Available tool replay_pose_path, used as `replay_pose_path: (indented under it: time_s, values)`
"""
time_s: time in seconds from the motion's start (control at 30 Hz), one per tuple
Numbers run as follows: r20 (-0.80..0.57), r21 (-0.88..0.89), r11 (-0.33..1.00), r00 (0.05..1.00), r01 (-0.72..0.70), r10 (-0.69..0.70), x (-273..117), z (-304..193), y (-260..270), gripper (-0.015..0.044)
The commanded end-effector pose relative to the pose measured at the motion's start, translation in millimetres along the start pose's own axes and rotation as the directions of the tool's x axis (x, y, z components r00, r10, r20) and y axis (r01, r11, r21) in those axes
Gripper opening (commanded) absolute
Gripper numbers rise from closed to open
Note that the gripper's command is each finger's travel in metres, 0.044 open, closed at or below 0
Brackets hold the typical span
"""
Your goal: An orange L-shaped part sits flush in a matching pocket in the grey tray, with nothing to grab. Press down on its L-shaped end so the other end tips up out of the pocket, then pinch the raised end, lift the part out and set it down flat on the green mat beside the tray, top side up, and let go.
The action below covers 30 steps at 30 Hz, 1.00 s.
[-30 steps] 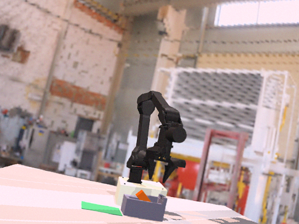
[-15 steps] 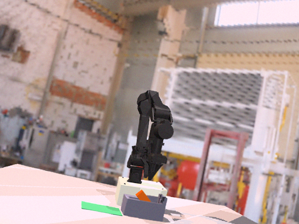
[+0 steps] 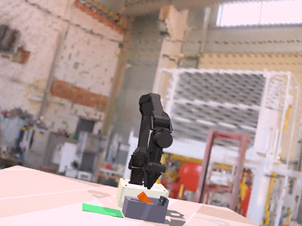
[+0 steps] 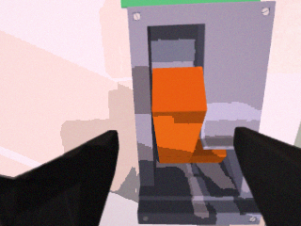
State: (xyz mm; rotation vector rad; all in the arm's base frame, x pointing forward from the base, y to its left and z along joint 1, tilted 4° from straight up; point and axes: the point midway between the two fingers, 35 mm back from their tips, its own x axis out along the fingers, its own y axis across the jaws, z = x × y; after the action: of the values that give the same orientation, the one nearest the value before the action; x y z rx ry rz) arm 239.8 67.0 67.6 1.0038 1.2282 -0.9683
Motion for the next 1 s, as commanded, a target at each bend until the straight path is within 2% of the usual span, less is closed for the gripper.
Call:
replay_pose_path:
  time_s: [0.0, 0.97]
  values:
    - [-0.004, 0.004, 1.000, 1.000, 0.012, -0.012, 9.4, -0.8, -1.7, 0.0280]
    - [-0.004, 0.004, 1.000, 1.000, 0.012, -0.012, 49.0, -0.9, -3.2, 0.0280]
